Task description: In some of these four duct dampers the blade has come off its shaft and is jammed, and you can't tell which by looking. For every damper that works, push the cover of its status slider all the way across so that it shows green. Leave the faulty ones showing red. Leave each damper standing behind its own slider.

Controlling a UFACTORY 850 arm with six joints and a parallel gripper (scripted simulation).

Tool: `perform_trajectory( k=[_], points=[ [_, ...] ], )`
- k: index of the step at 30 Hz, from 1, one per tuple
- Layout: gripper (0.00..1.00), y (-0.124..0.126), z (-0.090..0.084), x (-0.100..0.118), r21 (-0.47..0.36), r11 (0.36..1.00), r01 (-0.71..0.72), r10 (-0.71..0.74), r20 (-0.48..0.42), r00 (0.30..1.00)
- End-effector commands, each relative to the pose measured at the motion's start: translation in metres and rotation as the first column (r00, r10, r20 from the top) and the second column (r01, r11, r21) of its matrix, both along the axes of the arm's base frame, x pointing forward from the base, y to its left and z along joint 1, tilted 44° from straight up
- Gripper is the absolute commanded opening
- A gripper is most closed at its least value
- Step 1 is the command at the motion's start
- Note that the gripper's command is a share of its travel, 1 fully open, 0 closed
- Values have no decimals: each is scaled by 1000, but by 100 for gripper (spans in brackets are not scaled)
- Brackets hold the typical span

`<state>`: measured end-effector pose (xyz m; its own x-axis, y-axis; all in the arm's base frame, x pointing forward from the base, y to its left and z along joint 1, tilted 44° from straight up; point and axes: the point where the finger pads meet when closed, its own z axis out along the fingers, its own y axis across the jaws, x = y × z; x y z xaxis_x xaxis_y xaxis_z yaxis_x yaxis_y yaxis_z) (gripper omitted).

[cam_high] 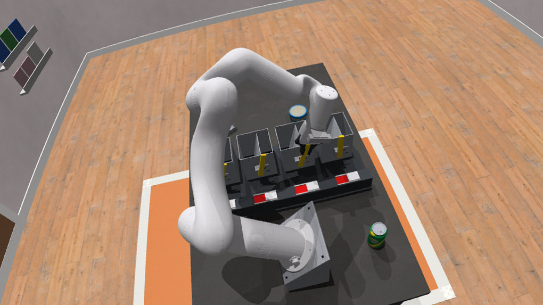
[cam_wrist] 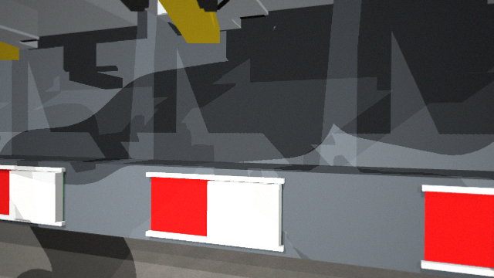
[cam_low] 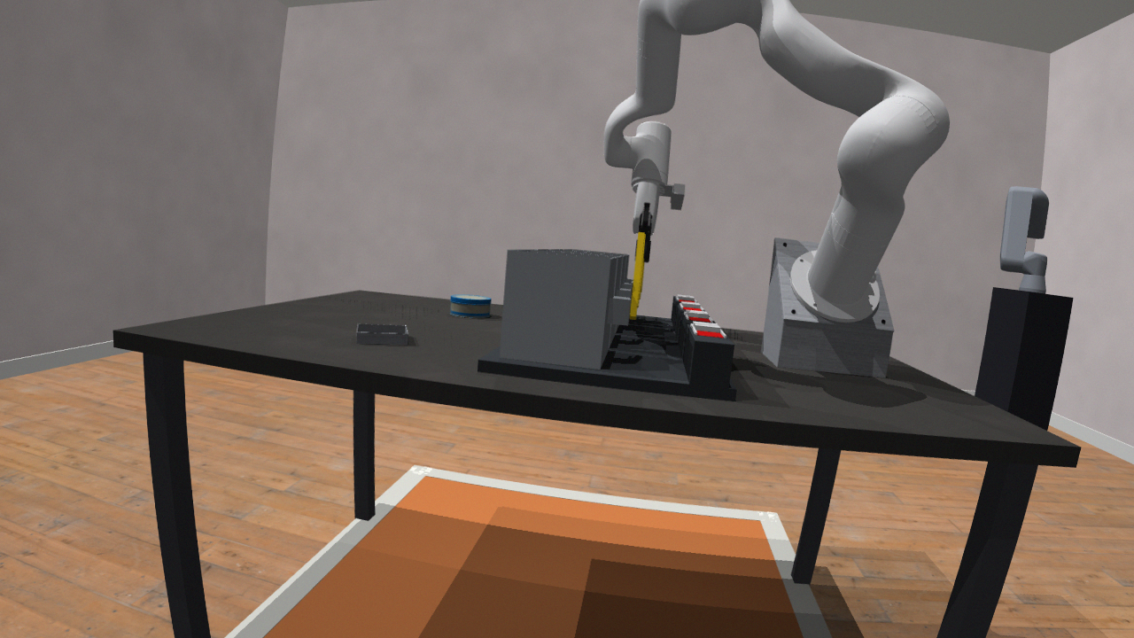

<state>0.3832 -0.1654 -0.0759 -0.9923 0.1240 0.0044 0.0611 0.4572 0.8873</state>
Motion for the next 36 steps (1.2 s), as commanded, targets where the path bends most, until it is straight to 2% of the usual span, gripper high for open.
perform_trajectory(
  k=[1, 18, 36],
  points=[
    [19, -1, 0, 1, -2, 1000, 1, -1, 1, 1000],
    [19, 0, 2, 1, -17, 1000, 1, -1, -1, 1000],
    [19, 5, 10, 1, -117, 993, 0, -1, -13, 1000]
  ],
)
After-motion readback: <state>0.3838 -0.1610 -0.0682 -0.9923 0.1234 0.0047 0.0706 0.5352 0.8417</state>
